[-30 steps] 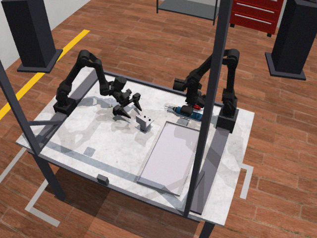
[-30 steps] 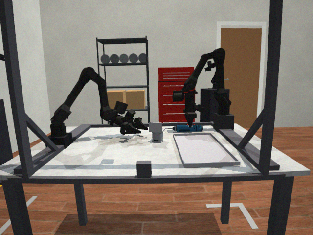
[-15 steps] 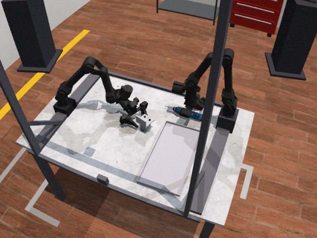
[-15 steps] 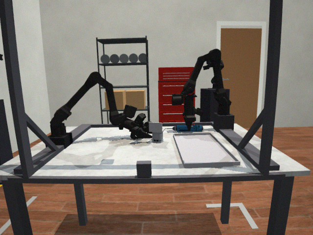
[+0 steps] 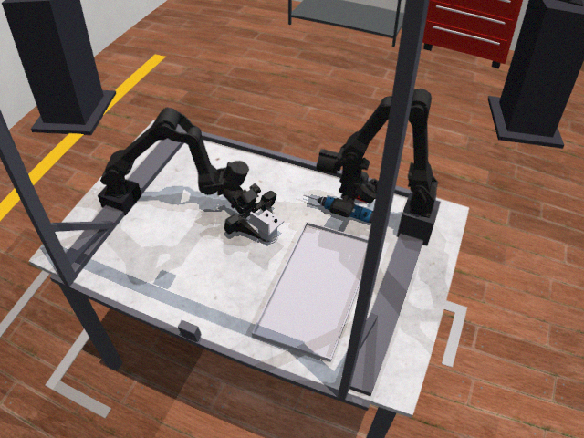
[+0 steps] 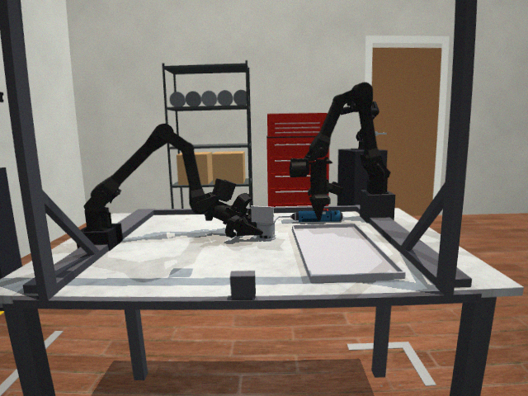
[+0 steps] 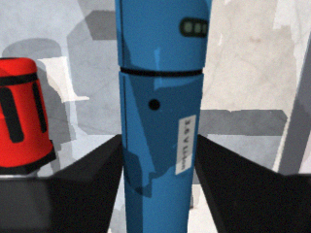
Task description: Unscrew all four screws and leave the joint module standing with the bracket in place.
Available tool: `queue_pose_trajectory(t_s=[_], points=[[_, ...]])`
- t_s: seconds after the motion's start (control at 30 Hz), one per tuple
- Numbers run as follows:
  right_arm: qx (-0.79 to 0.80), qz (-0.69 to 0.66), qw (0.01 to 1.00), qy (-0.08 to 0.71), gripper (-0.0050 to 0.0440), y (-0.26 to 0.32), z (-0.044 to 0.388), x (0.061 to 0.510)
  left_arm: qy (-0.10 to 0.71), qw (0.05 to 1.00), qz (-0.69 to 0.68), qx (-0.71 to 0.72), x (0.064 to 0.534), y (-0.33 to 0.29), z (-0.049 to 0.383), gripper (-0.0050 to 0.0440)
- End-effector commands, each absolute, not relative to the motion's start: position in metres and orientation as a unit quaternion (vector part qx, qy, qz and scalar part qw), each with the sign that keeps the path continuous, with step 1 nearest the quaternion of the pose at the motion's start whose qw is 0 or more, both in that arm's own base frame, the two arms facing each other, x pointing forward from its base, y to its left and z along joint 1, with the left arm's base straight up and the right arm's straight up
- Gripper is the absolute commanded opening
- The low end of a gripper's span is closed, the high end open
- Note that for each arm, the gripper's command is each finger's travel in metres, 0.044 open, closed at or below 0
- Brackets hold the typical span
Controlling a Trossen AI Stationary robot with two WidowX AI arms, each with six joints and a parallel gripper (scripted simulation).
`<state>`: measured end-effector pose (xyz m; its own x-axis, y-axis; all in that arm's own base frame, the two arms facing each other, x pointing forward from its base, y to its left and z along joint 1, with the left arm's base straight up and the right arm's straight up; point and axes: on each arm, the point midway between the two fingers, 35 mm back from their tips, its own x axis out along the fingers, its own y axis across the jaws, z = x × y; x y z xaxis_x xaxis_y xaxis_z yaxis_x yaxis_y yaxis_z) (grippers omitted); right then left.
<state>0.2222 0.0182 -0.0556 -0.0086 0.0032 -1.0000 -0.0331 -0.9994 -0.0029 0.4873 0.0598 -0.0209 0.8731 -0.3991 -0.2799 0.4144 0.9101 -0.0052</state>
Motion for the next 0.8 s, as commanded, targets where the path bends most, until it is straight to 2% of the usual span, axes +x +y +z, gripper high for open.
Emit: queue_pose_trajectory(t_s=[0.0,0.07,0.23,0.3,0.33,0.47,0.7,0.77], points=[[-0.712,0.702,0.009,0.008,0.0132,0.018,-0.052,0.228,0.123,0.970,-0.208,0.037,0.493,0.063,-0.006,0.0282],[-0.718,0.696,0.010,0.008,0.0160,0.019,-0.045,0.233,0.123,0.970,-0.208,0.037,0.493,0.063,-0.006,0.0268],[-0.718,0.696,0.010,0.008,0.0160,0.019,-0.032,0.232,0.123,0.970,-0.208,0.037,0.493,0.063,-0.006,0.0255],[-0.718,0.696,0.010,0.008,0.0160,0.019,-0.015,0.232,0.123,0.970,-0.209,0.036,0.492,0.063,-0.006,0.0224],[-0.718,0.696,0.010,0.008,0.0160,0.019,-0.008,0.232,0.123,0.970,-0.208,0.037,0.492,0.063,-0.006,0.0243],[-0.718,0.696,0.018,0.009,0.0160,0.019,0.005,0.232,0.123,0.970,-0.208,0.037,0.492,0.063,-0.006,0.0243],[-0.696,0.705,0.135,0.010,0.0160,0.026,0.020,0.239,0.123,0.970,-0.208,0.037,0.492,0.063,-0.006,0.0243],[-0.696,0.705,0.135,0.010,0.0160,0.026,0.020,0.239,0.123,0.970,-0.208,0.037,0.492,0.063,-0.006,0.0243]])
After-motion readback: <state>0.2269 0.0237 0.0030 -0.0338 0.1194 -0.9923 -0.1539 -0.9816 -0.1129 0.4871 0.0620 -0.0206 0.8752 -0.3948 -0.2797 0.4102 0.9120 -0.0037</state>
